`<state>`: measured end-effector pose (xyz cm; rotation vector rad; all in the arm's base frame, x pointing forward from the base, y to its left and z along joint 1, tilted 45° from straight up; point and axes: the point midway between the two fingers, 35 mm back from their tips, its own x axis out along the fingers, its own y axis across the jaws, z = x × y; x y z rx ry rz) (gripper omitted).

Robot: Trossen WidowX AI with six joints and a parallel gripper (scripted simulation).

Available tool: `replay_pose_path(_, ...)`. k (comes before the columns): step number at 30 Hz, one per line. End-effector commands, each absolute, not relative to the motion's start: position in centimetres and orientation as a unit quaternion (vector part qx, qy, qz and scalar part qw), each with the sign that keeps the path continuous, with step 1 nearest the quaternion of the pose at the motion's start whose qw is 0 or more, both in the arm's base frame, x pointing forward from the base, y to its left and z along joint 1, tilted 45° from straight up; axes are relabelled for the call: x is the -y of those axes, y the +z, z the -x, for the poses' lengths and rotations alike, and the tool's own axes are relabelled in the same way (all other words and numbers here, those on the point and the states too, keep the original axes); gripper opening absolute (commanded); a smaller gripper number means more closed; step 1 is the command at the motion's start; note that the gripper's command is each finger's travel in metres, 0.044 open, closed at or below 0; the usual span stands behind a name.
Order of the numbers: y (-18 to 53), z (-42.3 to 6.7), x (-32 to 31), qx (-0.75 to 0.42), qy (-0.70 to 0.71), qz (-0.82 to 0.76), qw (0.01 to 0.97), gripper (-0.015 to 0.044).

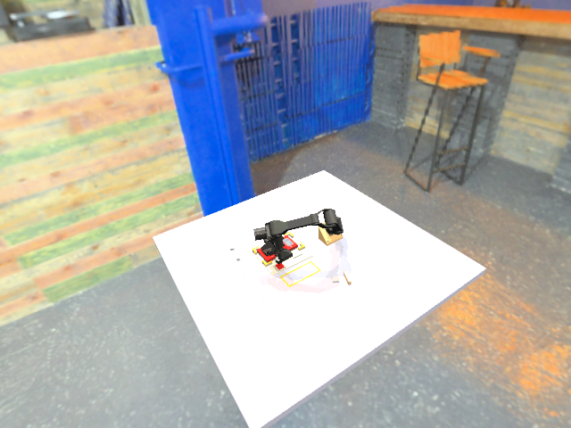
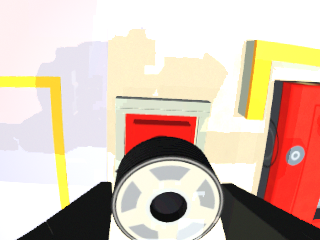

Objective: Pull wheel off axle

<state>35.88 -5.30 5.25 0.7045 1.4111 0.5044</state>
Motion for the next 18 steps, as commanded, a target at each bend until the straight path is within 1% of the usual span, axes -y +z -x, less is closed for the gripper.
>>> replay_pose_path(1,5.73,-35.86,5.81,-0.626,0.221,-0.312,0.68,0.0)
replay_pose_path(18,6.13,-35.78,6.2,-0.625,0.221,-0.313,0.68,0.0)
